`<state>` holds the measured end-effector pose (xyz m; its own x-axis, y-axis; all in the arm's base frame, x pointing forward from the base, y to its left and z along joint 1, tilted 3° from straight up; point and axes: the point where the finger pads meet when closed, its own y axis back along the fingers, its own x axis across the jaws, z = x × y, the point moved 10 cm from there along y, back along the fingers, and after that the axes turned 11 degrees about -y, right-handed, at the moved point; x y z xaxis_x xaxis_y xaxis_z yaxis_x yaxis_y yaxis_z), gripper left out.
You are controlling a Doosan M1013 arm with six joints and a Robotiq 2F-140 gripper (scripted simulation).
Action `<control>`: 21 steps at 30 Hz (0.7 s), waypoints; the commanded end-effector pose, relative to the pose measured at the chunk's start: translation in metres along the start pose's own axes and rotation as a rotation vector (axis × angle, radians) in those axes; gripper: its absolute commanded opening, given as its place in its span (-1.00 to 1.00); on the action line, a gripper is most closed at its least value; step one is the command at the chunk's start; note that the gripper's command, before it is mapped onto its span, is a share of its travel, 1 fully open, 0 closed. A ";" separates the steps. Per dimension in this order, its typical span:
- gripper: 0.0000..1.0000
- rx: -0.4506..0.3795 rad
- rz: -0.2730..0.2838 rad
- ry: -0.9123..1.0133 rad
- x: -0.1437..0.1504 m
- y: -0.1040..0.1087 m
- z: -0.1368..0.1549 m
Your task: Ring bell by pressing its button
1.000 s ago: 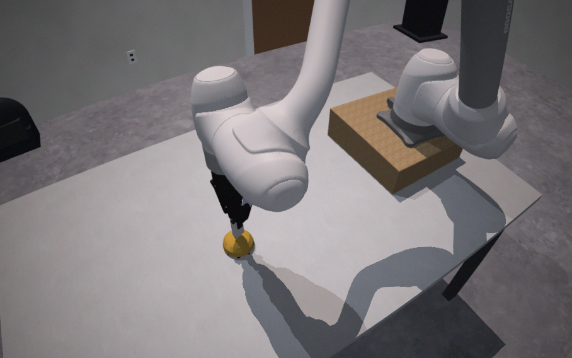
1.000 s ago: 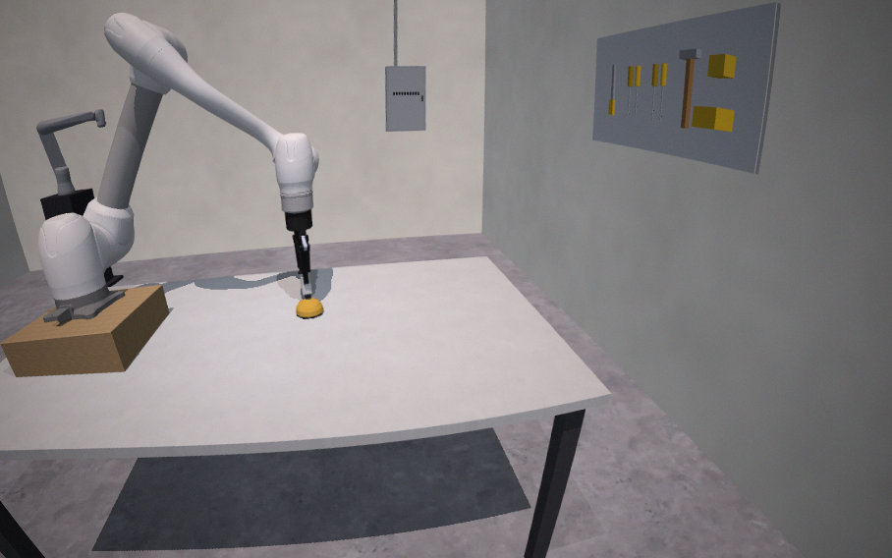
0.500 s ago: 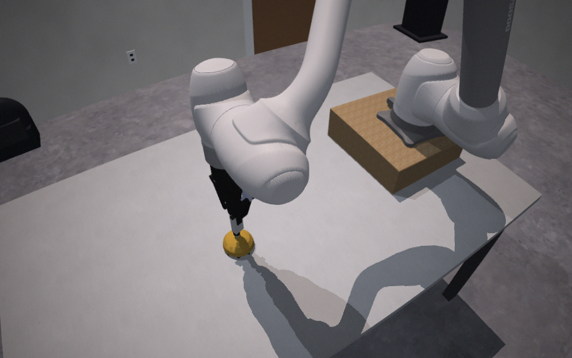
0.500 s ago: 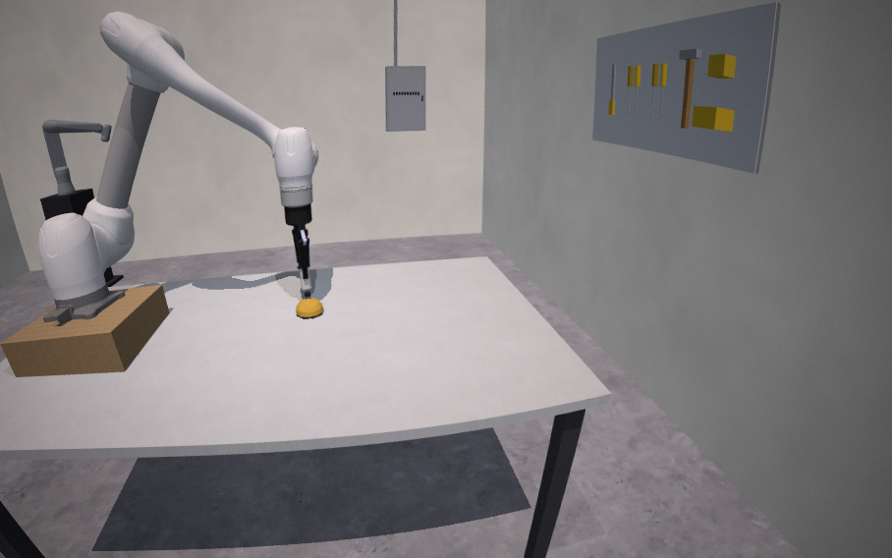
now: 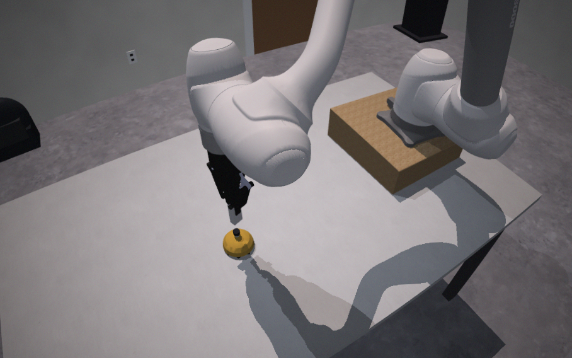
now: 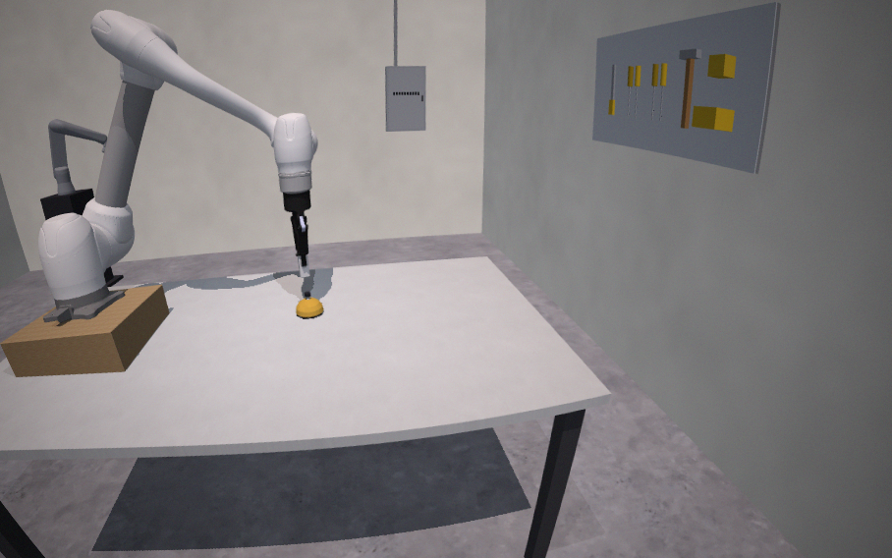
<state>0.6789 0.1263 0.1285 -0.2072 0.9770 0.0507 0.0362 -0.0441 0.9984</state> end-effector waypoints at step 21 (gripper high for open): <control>-1.00 0.000 0.000 0.000 0.000 0.015 0.000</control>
<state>0.6795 0.1256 0.1437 -0.2073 0.9770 0.0506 0.0363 -0.0441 0.9984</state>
